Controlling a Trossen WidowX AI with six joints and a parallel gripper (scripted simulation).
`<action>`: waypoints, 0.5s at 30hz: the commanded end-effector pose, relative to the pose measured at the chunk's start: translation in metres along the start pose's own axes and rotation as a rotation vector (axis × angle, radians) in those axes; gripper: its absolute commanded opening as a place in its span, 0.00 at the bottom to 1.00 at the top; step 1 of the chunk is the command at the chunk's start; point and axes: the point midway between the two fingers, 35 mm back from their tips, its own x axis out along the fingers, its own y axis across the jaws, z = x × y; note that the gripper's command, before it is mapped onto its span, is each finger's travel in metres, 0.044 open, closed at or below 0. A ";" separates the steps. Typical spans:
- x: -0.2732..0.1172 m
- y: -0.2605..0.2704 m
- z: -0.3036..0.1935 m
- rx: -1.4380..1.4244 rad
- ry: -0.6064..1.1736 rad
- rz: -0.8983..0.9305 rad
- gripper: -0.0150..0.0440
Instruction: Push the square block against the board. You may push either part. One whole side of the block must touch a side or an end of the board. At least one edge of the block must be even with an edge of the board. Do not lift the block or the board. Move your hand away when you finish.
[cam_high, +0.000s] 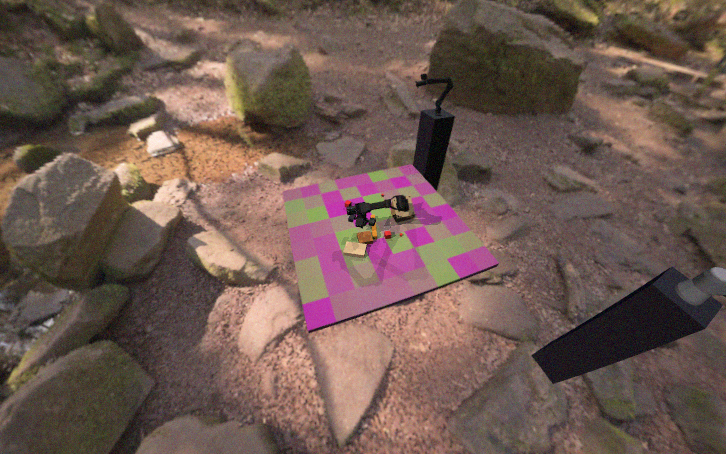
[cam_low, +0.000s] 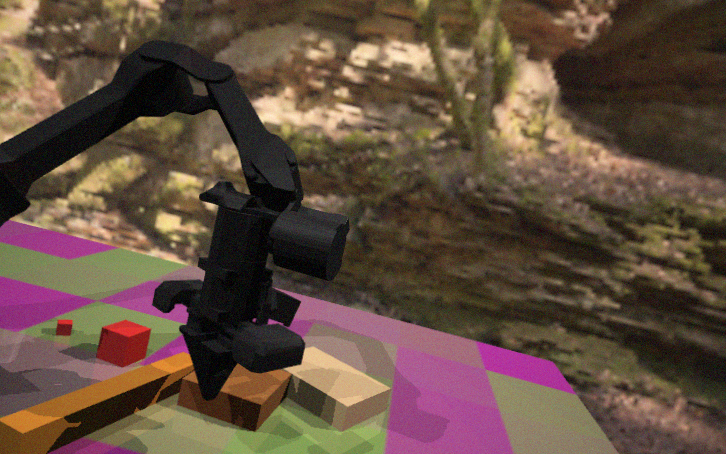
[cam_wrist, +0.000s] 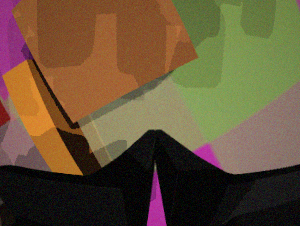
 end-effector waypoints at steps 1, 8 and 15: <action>0.011 0.002 -0.001 -0.129 0.000 0.011 0.25; 0.025 0.003 0.002 -0.368 -0.003 0.011 0.25; 0.032 0.004 0.004 -0.487 -0.005 0.012 0.25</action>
